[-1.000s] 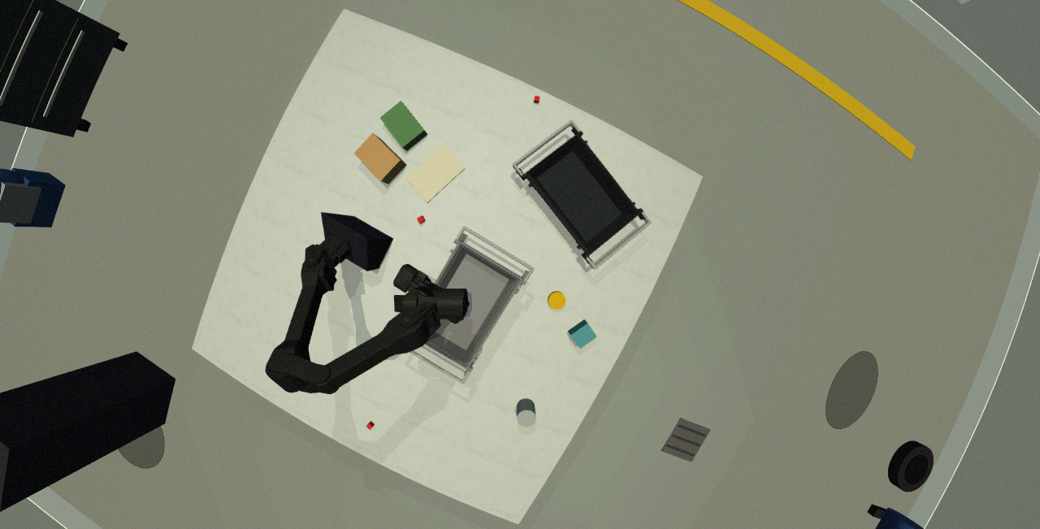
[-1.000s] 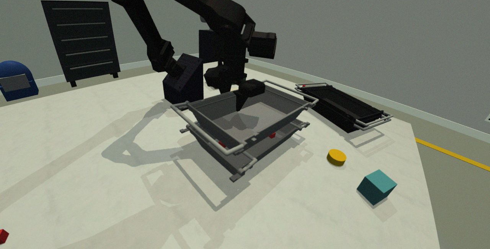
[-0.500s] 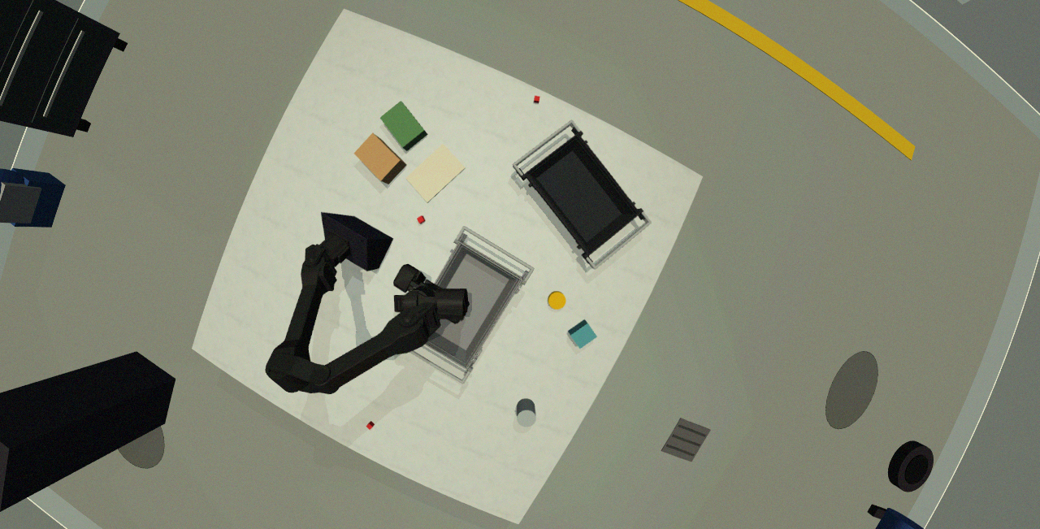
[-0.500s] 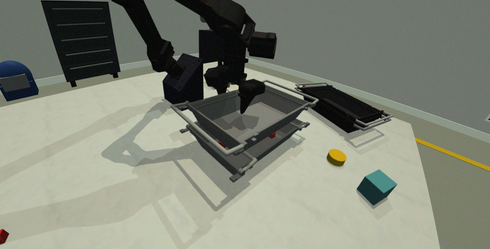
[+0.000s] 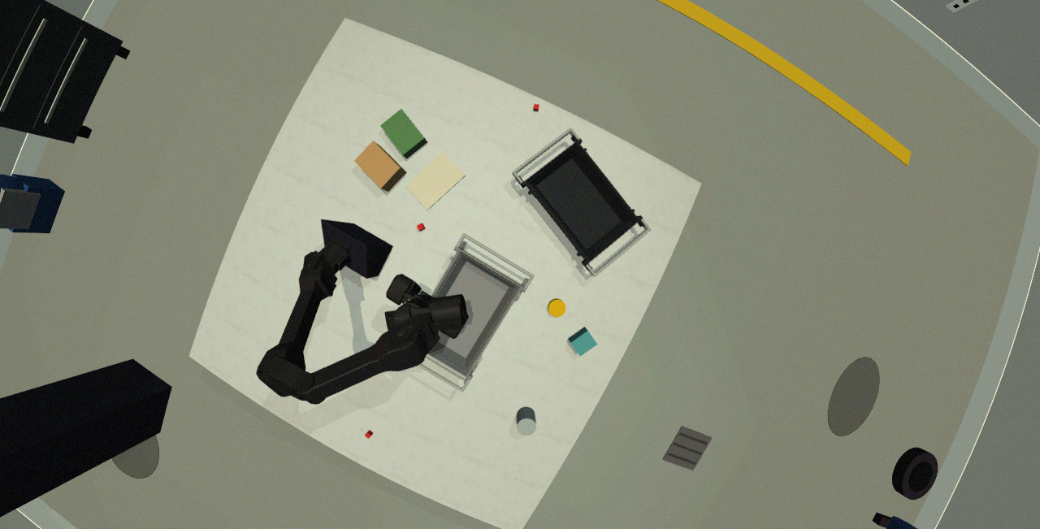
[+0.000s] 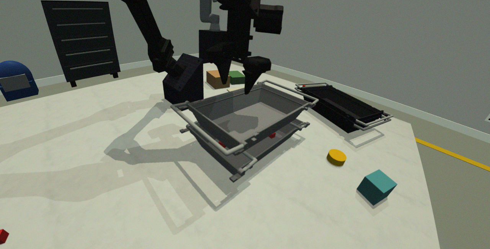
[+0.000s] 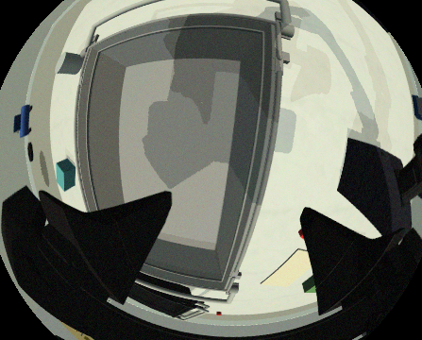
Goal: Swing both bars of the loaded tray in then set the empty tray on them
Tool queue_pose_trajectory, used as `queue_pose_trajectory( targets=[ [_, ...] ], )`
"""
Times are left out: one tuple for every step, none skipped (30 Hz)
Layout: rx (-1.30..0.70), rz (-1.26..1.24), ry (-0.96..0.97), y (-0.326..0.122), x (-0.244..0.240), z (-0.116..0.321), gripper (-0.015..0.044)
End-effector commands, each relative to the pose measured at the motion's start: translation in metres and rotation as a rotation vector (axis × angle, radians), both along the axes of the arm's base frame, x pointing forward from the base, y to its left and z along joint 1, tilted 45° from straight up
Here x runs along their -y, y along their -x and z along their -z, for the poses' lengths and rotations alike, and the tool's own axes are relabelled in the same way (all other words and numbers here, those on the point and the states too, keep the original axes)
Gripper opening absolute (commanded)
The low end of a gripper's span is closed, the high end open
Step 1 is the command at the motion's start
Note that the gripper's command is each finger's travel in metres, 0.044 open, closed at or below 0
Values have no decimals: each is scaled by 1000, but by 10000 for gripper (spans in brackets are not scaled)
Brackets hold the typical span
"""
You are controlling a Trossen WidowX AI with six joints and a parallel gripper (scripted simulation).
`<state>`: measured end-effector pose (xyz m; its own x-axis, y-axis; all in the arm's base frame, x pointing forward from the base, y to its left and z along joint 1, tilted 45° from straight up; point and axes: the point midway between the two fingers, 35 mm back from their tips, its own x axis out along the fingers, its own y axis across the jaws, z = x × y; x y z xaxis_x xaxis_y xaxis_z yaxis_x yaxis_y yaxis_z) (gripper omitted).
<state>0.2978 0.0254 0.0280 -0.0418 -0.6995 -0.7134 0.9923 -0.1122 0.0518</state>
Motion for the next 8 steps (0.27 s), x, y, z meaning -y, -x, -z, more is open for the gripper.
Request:
queue_pose_trajectory(
  targets=[
    [0,4,-2,1,-18,-19,440],
    [-1,4,-1,1,-23,-24,440],
    [-1,5,0,2,-27,-29,440],
    [-2,5,0,3,-31,-33,440],
    [-2,5,1,3,-33,-36,440],
    [-2,5,1,3,-34,-37,440],
    [-2,5,1,3,-34,-37,440],
    [0,-2,0,4,-31,-32,440]
  ],
)
